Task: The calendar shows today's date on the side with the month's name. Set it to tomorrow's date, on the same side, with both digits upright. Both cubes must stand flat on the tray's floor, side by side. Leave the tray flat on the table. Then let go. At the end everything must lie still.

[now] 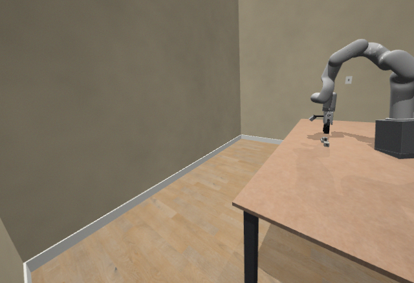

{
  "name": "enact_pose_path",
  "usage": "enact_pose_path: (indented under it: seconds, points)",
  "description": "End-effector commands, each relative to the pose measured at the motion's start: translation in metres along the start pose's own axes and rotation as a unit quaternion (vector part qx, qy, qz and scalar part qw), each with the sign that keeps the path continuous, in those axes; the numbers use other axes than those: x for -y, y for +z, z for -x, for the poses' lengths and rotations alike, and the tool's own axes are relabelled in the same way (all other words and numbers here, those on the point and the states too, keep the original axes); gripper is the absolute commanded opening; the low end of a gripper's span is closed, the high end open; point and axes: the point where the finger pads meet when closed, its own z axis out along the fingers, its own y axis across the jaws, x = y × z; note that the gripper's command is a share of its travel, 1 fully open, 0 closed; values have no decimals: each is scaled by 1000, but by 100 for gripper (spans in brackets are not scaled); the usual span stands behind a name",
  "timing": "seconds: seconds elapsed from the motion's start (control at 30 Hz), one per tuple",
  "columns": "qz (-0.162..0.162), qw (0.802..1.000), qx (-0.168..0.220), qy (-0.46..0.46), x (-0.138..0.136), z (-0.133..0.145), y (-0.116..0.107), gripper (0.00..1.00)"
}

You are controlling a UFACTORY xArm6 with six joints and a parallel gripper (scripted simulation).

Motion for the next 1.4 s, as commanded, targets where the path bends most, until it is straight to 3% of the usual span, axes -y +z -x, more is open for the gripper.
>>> enact_pose_path:
  seconds: [0.0,0.67,1.37]
  points:
    - [0,1000,-1,0,0,-1,6,47]
    - [0,1000,-1,0,0,-1,29,47]
    - [0,1000,-1,0,0,-1,31,47]
